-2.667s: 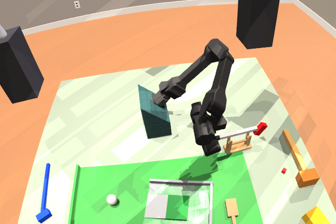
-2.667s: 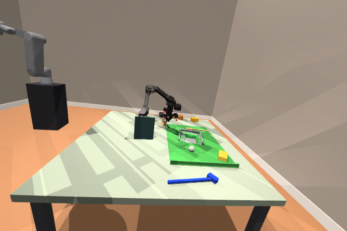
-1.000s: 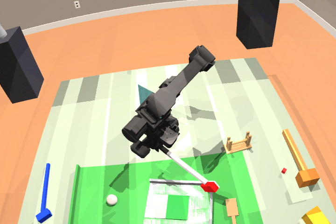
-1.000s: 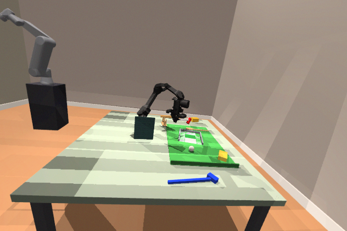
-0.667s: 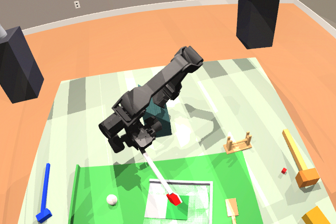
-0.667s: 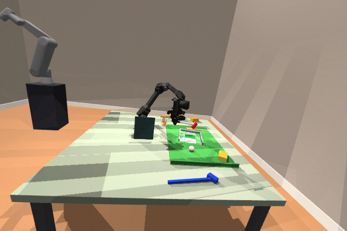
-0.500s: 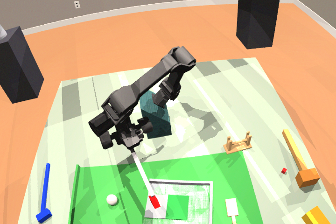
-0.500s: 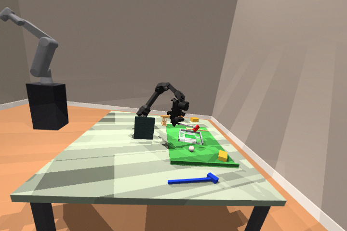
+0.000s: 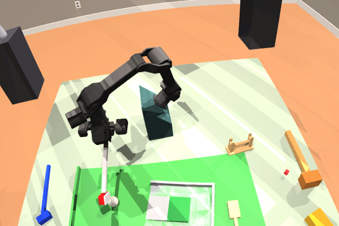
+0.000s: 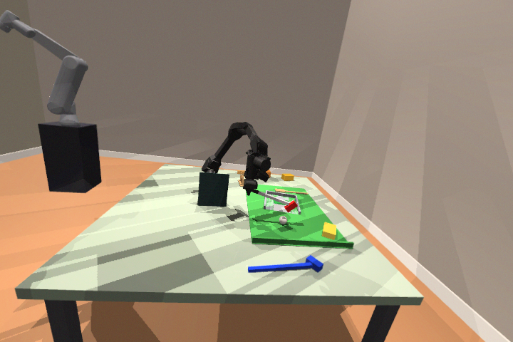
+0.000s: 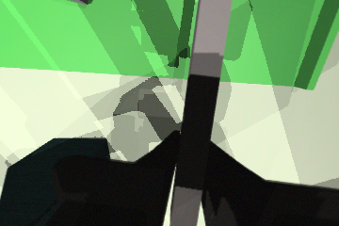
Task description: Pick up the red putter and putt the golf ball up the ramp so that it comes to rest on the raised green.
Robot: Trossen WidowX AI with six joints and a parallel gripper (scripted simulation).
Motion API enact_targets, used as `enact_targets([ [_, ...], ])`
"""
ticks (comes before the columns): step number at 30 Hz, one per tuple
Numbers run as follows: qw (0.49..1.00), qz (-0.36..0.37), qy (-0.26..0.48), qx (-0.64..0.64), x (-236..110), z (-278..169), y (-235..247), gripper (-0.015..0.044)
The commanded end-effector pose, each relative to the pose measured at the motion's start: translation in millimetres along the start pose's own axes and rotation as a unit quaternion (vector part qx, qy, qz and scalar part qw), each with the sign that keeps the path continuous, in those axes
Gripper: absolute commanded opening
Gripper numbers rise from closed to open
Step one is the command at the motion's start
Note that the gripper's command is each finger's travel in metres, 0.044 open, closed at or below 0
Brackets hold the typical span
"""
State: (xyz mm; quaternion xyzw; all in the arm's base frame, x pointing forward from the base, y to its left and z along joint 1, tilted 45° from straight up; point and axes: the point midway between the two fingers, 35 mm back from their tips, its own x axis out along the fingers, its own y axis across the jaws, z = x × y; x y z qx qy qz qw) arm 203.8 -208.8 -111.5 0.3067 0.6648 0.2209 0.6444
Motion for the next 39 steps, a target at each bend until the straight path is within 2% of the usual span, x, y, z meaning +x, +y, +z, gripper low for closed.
enact_targets([
  [1,0.998,-0.004,-0.002,0.057,2,-16,-29,0.0],
  [12,0.998,-0.004,-0.001,0.066,4,-18,-33,0.0],
  [22,0.998,-0.003,-0.001,0.066,42,-18,-32,0.0],
  [39,0.998,-0.003,-0.001,0.065,63,-18,-32,0.0],
])
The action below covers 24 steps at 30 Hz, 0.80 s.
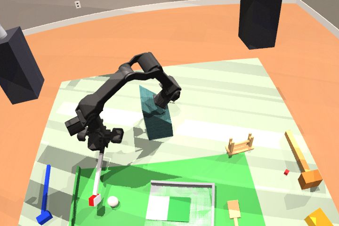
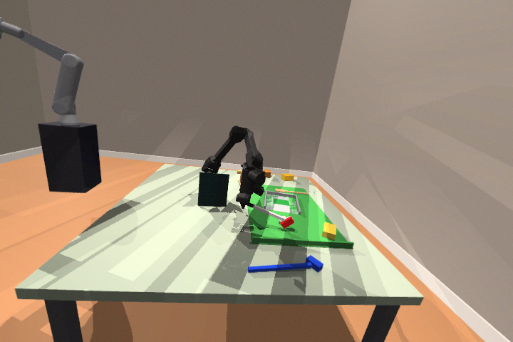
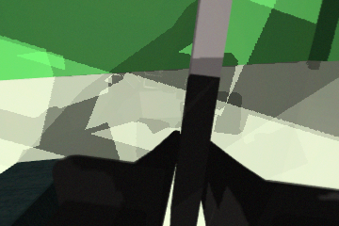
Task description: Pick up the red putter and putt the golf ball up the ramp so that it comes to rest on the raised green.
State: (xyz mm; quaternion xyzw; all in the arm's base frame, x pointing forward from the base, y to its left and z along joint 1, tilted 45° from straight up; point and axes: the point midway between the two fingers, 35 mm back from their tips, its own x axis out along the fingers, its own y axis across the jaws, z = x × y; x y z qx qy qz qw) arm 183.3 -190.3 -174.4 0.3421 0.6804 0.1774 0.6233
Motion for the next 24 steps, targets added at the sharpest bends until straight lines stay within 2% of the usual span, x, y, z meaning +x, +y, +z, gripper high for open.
enact_targets([
  [1,1.0,0.002,-0.004,0.004,7,0,0,0.0],
  [18,1.0,0.0,0.0,0.0,12,0,0,0.0],
  [24,1.0,0.001,-0.003,0.002,14,0,-17,0.0],
])
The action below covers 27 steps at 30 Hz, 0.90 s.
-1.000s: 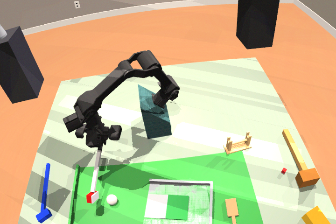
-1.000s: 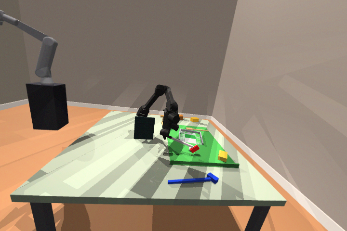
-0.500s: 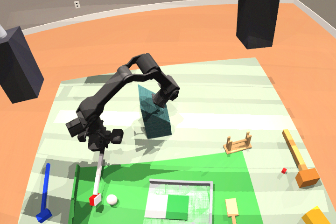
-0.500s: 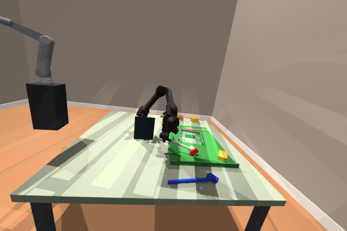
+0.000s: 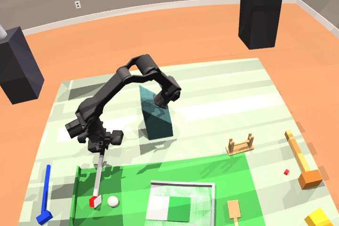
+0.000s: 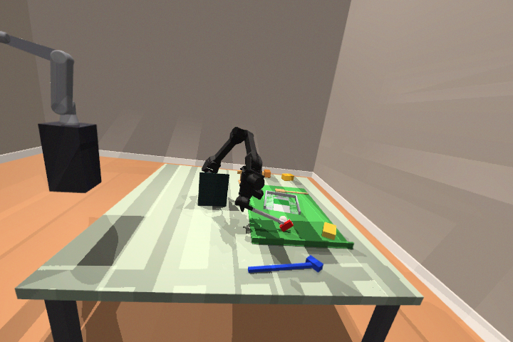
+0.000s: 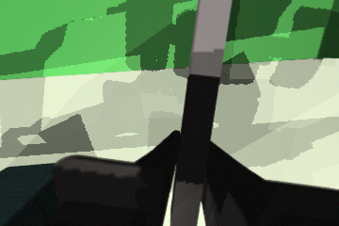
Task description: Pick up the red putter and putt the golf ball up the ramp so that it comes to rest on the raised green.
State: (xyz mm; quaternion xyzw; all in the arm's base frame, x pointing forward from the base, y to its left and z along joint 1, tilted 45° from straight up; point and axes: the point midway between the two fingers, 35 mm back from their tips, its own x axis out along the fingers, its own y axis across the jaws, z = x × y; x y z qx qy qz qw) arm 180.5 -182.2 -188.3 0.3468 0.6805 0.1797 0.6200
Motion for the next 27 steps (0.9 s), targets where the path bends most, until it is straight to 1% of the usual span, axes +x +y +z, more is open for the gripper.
enact_targets([
  [1,1.0,-0.005,-0.005,0.0,-2,2,-16,0.0],
  [5,1.0,-0.004,-0.007,0.001,-1,1,-25,0.0],
  [19,1.0,-0.001,-0.005,0.003,1,0,-21,0.0],
  [21,1.0,-0.002,-0.005,0.003,-1,4,-1,0.0],
  [27,1.0,0.0,-0.006,0.002,-1,6,92,0.0],
])
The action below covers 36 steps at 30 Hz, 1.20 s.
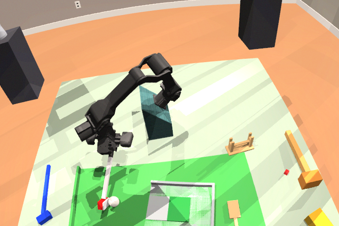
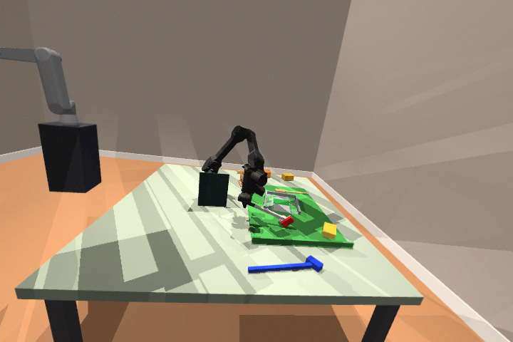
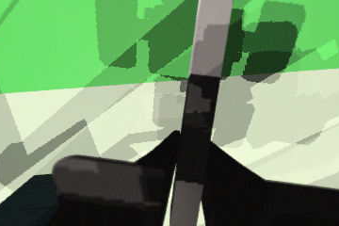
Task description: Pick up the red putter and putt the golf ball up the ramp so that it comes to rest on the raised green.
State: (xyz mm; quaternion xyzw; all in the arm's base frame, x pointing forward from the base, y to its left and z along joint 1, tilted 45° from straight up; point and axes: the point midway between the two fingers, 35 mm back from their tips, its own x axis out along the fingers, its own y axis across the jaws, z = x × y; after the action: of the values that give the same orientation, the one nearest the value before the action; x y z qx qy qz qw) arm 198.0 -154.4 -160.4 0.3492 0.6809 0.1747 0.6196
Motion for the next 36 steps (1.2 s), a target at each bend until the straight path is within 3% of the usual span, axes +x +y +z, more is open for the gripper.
enact_targets([
  [1,1.0,0.003,-0.004,-0.004,1,-3,62,0.0],
  [9,1.0,0.004,-0.004,-0.004,-1,-5,71,0.0],
  [19,1.0,0.003,-0.003,-0.003,-57,-6,70,0.0],
  [36,1.0,0.006,0.0,0.001,-48,-8,71,0.0],
])
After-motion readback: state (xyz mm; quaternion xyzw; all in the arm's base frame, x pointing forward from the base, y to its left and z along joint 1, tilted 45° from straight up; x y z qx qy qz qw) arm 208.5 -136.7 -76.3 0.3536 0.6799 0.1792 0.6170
